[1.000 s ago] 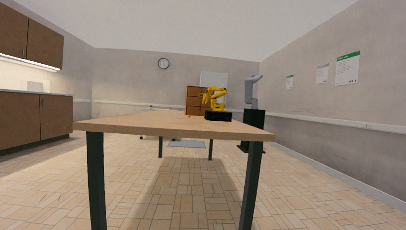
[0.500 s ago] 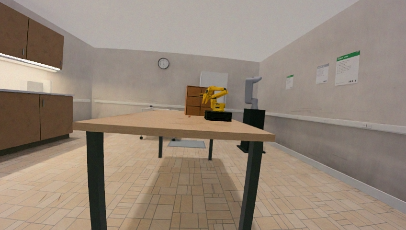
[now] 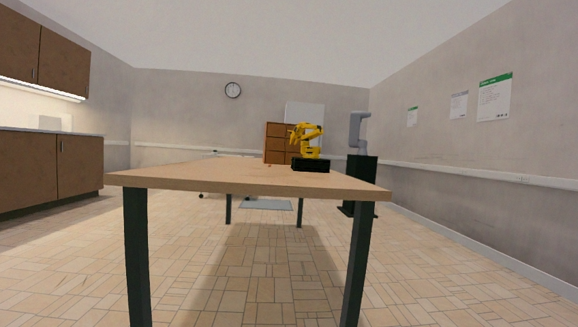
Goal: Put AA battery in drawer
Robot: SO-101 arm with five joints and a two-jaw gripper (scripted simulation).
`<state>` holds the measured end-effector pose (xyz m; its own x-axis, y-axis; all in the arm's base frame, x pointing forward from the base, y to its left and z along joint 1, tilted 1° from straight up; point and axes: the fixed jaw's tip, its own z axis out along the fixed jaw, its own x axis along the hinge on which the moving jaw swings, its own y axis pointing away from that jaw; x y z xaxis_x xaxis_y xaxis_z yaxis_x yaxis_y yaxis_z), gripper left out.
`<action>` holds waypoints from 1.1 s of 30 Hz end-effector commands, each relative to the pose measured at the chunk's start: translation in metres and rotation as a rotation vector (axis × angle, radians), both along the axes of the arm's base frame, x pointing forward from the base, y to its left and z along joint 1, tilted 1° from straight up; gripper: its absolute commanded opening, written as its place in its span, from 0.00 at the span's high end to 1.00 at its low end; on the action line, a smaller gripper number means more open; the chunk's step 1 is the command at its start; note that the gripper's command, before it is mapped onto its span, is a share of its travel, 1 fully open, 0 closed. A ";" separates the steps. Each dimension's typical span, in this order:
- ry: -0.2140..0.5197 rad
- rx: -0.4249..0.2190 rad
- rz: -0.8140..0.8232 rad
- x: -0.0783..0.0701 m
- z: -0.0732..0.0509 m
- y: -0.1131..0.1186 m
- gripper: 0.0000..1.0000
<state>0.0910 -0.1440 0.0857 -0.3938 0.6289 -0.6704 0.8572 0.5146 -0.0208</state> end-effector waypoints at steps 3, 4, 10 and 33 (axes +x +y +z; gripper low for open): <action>-0.105 -0.165 -0.174 -0.015 0.029 -0.032 0.79; -0.119 -0.192 -0.202 -0.019 0.034 -0.036 0.79; -0.165 -0.306 -0.312 -0.036 0.055 -0.051 0.79; -0.169 -0.325 -0.339 -0.036 0.038 -0.079 0.79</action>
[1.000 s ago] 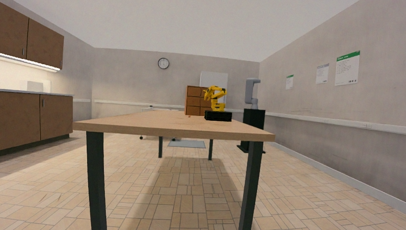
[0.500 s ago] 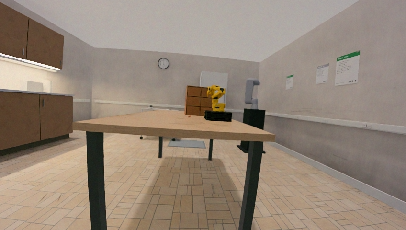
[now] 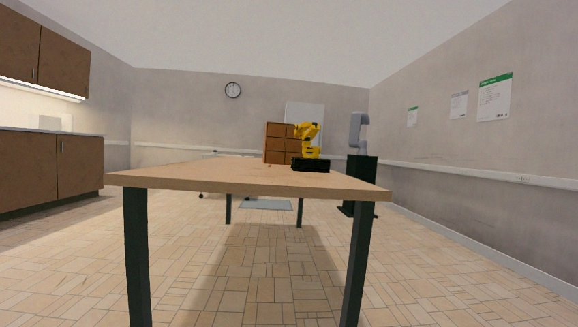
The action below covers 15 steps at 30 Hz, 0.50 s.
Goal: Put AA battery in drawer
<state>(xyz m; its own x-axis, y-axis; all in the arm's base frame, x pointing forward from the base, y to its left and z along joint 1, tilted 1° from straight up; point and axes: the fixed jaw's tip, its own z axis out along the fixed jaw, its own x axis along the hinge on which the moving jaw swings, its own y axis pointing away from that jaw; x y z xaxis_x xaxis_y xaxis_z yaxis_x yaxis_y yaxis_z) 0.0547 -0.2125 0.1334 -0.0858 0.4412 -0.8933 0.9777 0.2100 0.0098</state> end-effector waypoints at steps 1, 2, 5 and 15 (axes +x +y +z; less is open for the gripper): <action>-0.008 0.009 -0.015 0.000 -0.012 -0.013 0.79; -0.008 0.009 -0.016 0.001 -0.015 -0.015 0.79; -0.007 0.009 -0.020 0.001 -0.023 -0.022 0.79; -0.007 0.009 -0.022 0.001 -0.029 -0.025 0.79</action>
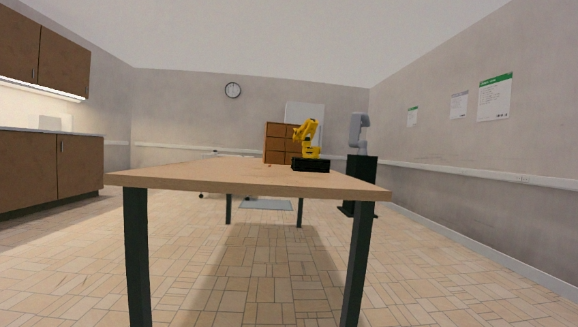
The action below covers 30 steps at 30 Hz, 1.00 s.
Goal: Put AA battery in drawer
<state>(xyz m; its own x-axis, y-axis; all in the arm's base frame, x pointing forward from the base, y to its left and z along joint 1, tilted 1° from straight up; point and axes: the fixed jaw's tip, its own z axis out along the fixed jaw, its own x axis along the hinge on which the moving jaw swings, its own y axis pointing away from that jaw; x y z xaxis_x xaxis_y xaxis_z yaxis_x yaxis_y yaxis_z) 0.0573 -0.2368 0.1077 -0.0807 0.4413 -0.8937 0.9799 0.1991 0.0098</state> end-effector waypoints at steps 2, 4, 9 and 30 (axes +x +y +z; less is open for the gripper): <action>-0.007 0.010 -0.011 -0.002 -0.004 -0.001 0.79; -0.007 0.010 -0.011 -0.002 -0.004 -0.001 0.79; -0.007 0.010 -0.011 -0.002 -0.004 -0.001 0.79; -0.007 0.010 -0.018 -0.003 -0.007 -0.001 0.79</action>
